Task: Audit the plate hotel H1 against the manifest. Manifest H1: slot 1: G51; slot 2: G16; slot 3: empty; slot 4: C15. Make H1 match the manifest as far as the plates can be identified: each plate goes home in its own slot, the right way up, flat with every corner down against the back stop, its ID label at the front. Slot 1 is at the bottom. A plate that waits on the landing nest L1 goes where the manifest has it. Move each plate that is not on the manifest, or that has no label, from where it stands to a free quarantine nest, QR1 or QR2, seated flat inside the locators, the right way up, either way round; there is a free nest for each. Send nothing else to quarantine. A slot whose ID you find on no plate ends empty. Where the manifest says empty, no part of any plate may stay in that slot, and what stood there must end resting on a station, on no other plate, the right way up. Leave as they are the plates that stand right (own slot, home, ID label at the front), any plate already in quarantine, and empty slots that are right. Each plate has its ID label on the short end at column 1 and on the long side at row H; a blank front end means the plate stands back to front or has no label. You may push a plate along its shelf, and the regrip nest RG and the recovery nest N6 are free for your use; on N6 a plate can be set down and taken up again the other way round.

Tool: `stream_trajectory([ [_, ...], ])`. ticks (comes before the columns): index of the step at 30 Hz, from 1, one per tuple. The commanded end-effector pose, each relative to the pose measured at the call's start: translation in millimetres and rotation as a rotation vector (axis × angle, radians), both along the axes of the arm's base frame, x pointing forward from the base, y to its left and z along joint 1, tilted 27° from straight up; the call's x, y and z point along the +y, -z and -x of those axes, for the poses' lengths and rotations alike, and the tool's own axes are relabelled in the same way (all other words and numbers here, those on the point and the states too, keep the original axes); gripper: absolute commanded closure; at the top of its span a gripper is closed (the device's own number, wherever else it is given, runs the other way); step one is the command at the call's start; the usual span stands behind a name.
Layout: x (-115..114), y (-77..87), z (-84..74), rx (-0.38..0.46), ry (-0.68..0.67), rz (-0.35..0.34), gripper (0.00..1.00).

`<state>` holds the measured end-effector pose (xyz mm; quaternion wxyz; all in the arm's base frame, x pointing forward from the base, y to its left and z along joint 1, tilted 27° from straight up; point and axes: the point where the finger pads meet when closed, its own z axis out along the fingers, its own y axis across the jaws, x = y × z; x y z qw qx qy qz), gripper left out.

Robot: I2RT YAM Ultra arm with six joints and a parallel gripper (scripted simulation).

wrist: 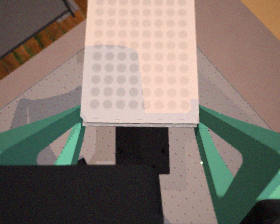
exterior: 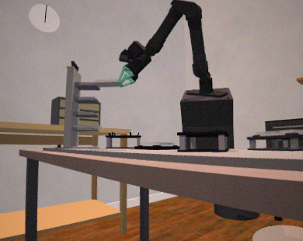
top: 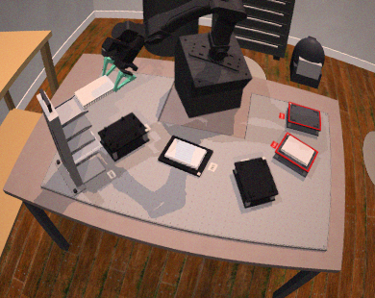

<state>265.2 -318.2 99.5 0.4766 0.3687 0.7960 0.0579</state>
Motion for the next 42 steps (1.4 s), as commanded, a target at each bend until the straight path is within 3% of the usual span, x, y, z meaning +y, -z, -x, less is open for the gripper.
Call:
stream_trajectory([
  [1,-10,-12.9,-2.5,-0.021,0.008,0.048,0.14],
  [42,-24,-13.9,-21.3,-0.021,0.008,0.048,0.14],
])
